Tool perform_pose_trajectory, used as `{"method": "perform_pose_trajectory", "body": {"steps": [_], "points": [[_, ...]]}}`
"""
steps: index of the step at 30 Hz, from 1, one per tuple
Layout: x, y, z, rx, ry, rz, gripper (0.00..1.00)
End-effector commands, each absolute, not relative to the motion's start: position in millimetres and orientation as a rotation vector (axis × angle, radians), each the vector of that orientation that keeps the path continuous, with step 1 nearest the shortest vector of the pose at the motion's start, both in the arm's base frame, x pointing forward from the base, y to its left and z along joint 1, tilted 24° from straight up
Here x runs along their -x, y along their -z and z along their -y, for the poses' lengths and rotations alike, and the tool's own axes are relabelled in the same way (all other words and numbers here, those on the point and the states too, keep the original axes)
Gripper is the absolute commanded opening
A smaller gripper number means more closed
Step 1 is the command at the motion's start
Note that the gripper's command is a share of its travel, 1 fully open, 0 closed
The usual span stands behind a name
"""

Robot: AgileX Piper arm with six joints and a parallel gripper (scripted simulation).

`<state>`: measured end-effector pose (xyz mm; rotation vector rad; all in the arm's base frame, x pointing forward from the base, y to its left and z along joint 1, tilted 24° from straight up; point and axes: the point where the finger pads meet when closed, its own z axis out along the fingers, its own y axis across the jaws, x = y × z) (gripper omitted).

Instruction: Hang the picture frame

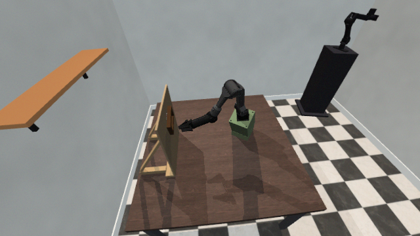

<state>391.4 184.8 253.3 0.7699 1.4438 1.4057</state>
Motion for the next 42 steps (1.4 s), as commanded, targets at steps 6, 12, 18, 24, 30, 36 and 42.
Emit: {"method": "perform_pose_trajectory", "body": {"steps": [6, 12, 18, 24, 30, 36, 42], "points": [[-405, -270, -154, -0.845, -1.426, -1.302, 1.00], [-414, -285, -122, -0.905, -1.438, -1.165, 1.00], [-417, -292, -105, -0.929, -1.443, -1.093, 1.00], [-418, -294, -101, -0.934, -1.443, -1.077, 1.00], [-418, -295, -100, -0.936, -1.444, -1.073, 0.63], [-418, -295, -100, -0.936, -1.444, -1.073, 0.63], [-418, -295, -100, -0.936, -1.444, -1.073, 0.63]]}}
